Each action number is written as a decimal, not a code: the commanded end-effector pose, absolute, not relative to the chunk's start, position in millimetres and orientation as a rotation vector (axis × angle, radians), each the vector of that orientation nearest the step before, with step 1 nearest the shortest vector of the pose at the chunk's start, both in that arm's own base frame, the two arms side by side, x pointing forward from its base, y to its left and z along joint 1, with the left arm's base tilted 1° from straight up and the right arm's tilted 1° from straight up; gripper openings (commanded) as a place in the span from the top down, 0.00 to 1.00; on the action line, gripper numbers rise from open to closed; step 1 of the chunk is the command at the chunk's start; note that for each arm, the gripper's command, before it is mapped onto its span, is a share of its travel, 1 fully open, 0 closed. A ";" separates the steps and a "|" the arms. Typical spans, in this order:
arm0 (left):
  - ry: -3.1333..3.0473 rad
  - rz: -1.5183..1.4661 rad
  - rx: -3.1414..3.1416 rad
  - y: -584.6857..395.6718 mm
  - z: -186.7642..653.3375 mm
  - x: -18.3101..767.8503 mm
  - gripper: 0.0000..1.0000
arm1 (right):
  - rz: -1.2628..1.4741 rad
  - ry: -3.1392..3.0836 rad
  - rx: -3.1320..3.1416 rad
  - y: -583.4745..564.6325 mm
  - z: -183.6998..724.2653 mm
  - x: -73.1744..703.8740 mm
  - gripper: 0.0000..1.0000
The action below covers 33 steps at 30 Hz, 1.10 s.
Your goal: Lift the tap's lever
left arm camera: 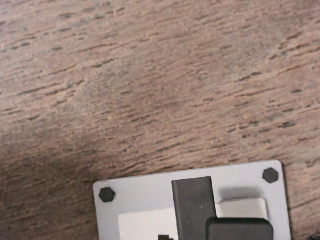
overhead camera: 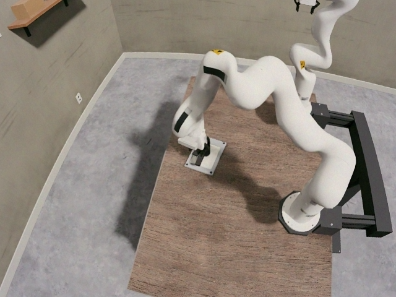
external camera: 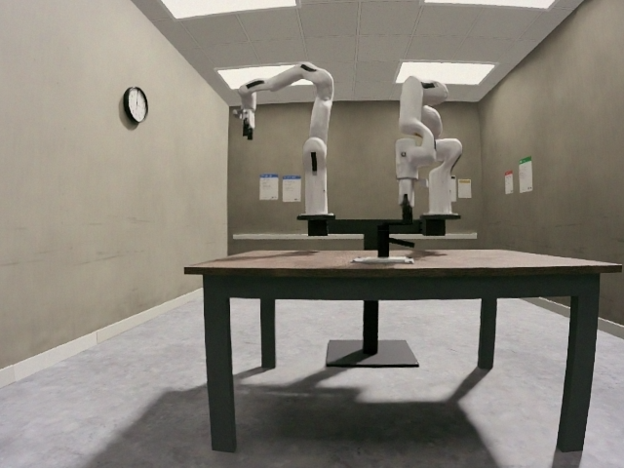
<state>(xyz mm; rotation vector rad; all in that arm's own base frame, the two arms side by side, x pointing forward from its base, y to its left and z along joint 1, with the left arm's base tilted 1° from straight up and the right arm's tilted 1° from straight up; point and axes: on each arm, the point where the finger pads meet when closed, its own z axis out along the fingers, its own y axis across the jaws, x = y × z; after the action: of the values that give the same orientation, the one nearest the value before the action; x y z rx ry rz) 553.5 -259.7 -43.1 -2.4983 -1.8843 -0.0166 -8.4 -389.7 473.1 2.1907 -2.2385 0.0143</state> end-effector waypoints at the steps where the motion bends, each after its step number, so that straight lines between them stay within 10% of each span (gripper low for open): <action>1: -1.885 -0.018 -2.500 -260.1 -46.7 554.6 0.32 | 0.017 -2.238 2.190 -390.1 474.0 -8.4 0.00; 33: -1.885 -0.018 -2.500 -259.9 -60.9 554.7 0.32 | 0.017 -2.238 2.190 -390.1 474.0 -8.4 0.00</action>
<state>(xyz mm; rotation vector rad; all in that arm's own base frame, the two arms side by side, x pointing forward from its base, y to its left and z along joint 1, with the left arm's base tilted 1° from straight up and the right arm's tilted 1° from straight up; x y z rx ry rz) 553.6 -259.4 -61.8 -2.4984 -1.8843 -0.0166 -8.4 -389.7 473.1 2.1907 -2.2385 0.0143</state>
